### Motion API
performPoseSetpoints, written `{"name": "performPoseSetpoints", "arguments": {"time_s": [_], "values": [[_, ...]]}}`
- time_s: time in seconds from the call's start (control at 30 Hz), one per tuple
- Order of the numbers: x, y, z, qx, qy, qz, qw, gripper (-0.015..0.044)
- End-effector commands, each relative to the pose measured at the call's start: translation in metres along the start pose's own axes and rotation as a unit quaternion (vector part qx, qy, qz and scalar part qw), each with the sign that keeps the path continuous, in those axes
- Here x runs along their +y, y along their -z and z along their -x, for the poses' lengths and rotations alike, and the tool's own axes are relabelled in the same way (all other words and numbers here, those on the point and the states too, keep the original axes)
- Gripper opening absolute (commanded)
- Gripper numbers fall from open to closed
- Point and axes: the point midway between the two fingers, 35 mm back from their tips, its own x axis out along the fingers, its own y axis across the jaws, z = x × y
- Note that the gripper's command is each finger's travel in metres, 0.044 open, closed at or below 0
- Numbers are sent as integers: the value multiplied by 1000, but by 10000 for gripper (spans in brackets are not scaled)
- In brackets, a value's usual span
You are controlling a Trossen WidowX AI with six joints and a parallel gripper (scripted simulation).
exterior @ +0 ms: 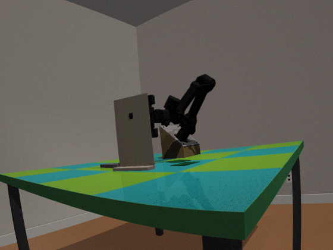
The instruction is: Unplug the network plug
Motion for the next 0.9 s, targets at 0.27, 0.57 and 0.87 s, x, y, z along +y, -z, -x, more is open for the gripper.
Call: {"name": "performPoseSetpoints", "arguments": {"time_s": [0.27, 0.57, 0.87], "values": [[1, 2, 7, -1, -1, -1, 1000, 0], [1, 4, 13, -1, -1, -1, 1000, 0], [1, 6, 18, -1, -2, -1, 1000, 0]]}}
